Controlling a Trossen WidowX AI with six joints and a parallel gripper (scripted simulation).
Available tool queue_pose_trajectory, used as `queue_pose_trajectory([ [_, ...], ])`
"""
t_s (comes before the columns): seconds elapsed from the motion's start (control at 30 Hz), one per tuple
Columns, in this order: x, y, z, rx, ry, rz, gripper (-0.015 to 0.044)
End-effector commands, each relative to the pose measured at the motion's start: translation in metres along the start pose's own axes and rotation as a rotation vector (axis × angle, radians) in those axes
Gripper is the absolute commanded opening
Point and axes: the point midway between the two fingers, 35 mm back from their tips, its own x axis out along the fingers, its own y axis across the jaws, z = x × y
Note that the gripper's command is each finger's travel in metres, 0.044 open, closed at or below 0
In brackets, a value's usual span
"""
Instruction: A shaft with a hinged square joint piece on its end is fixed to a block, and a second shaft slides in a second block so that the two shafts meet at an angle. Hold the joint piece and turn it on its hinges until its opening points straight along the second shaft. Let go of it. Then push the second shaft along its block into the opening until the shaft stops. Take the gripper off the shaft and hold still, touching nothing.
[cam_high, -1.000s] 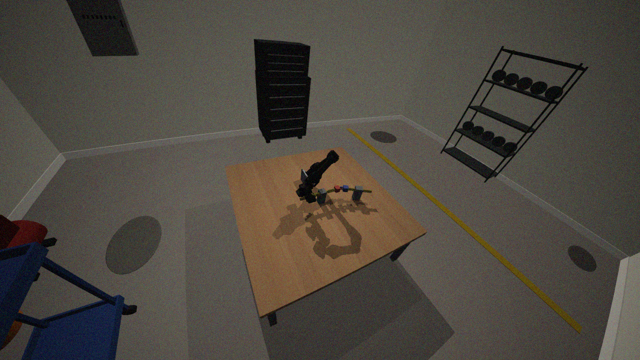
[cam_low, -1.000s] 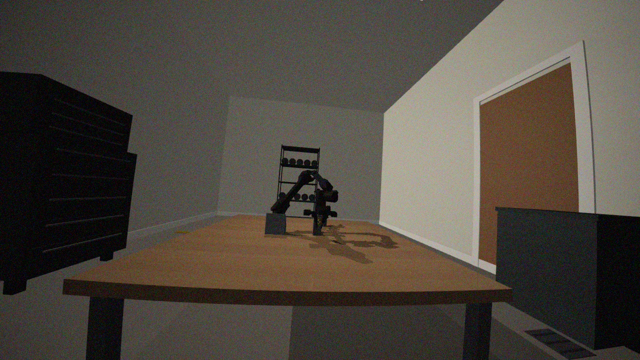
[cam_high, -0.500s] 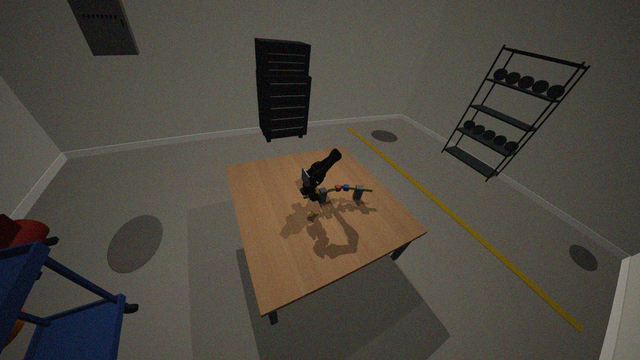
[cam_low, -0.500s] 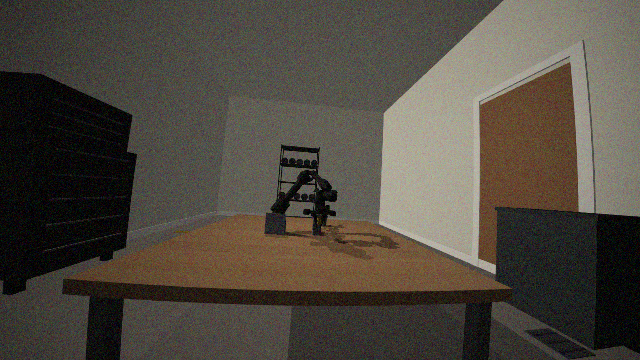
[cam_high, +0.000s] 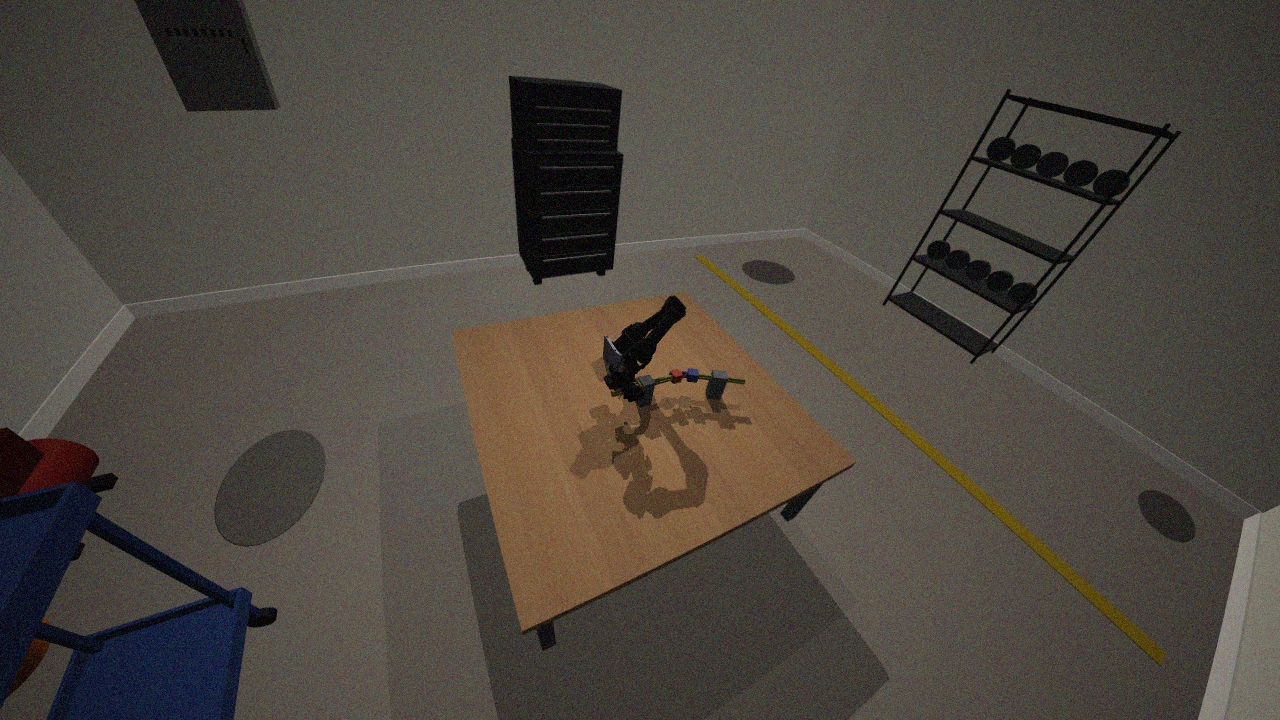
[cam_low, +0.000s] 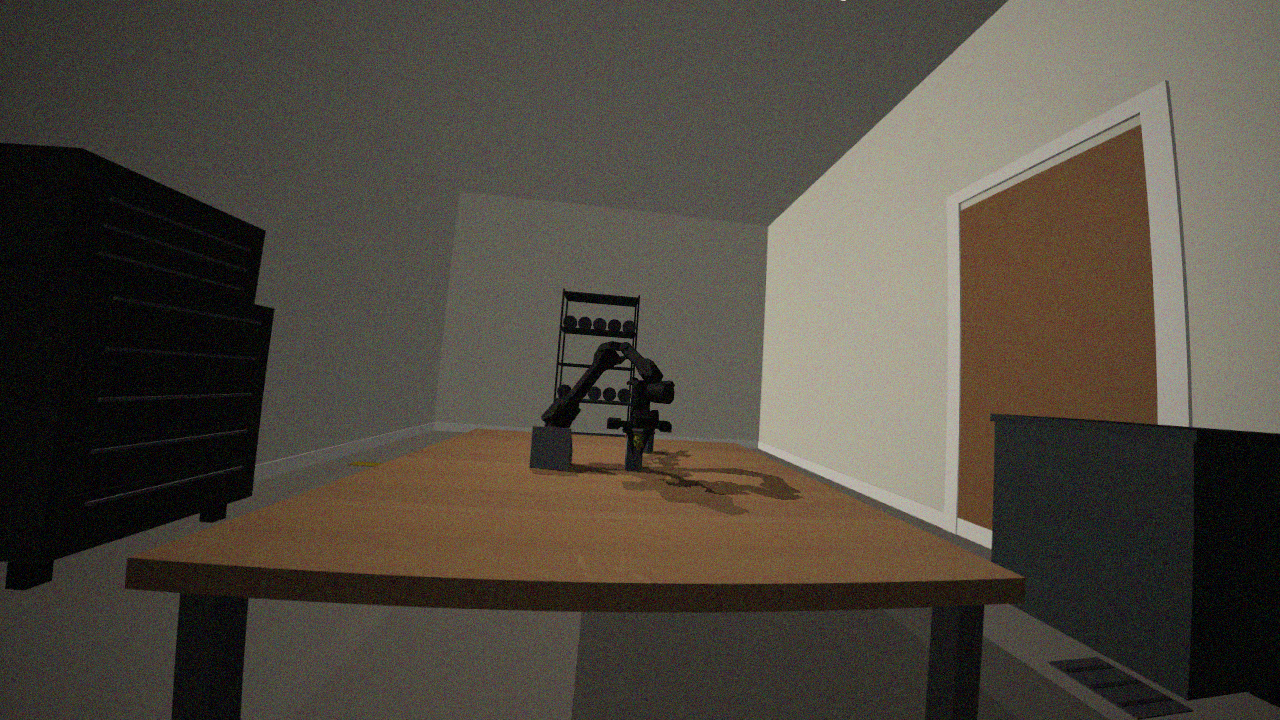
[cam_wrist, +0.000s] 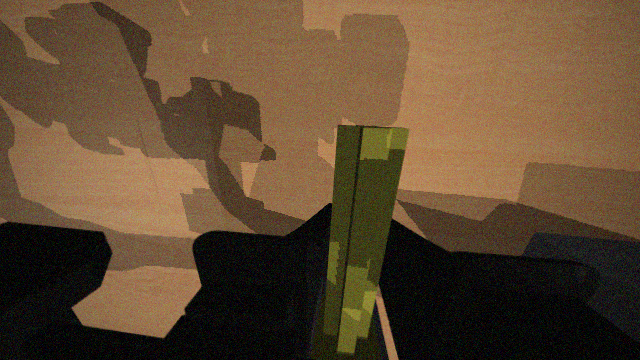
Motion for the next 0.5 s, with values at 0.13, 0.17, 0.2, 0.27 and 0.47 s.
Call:
queue_pose_trajectory([
  [0.13,0.0002,0.0,0.0,-0.001,0.001,-0.001,0.0],
  [0.17,0.0002,0.0,0.0,-0.001,0.001,-0.001,0.0],
  [0.2,0.0002,0.0,0.0,-0.001,0.001,-0.001,0.0],
  [0.27,0.0002,0.0,0.0,-0.001,0.001,-0.001,0.0053],
  [0.47,0.0002,0.0,0.0,-0.001,0.001,-0.001,0.0067],
])
